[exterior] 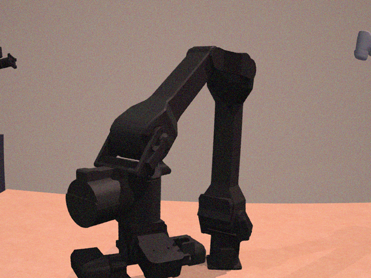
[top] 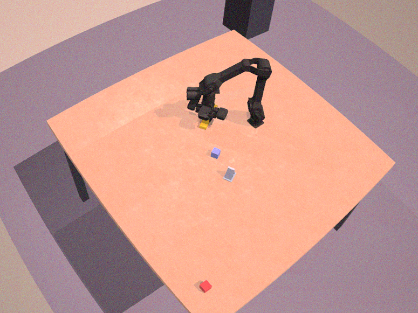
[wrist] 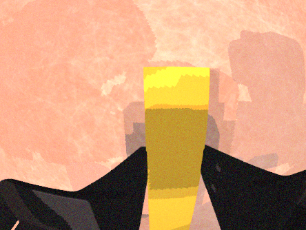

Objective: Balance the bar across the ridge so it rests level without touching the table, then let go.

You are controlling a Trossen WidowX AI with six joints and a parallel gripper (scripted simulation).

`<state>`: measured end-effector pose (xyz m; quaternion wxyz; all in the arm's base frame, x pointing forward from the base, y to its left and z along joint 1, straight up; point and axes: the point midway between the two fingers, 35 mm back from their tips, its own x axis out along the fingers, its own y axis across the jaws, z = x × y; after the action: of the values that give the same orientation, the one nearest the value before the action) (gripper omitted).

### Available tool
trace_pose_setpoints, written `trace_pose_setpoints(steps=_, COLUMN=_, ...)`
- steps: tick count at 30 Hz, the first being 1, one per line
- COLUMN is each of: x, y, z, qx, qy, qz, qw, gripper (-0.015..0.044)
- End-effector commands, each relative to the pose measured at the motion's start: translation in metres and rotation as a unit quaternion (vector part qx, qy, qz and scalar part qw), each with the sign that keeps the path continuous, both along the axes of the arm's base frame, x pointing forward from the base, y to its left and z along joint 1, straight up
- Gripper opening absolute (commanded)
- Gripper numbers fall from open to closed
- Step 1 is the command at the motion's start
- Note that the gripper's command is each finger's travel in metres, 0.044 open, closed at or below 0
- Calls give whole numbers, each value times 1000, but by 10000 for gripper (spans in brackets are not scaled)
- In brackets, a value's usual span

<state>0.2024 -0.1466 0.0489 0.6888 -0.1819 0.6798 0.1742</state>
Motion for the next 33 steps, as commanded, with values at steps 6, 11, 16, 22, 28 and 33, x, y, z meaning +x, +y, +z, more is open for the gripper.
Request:
trace_pose_setpoints(steps=6, x=4, y=-3, z=21, qx=-3, qy=-3, qz=0, qw=1000, gripper=0)
trace_pose_setpoints(steps=11, x=5, y=-4, z=34, qx=-3, qy=-3, qz=0, qw=1000, gripper=0)
trace_pose_setpoints(steps=16, x=5, y=-4, z=46, qx=-3, qy=-3, qz=1, qw=1000, gripper=0)
trace_pose_setpoints(steps=22, x=5, y=-4, z=62, qx=-3, qy=-3, qz=1, qw=1000, gripper=0)
trace_pose_setpoints(steps=28, x=4, y=-3, z=77, qx=-4, qy=-3, qz=1, qw=1000, gripper=0)
trace_pose_setpoints(steps=33, x=2, y=-2, z=90, qx=-4, qy=-3, qz=1, qw=1000, gripper=0)
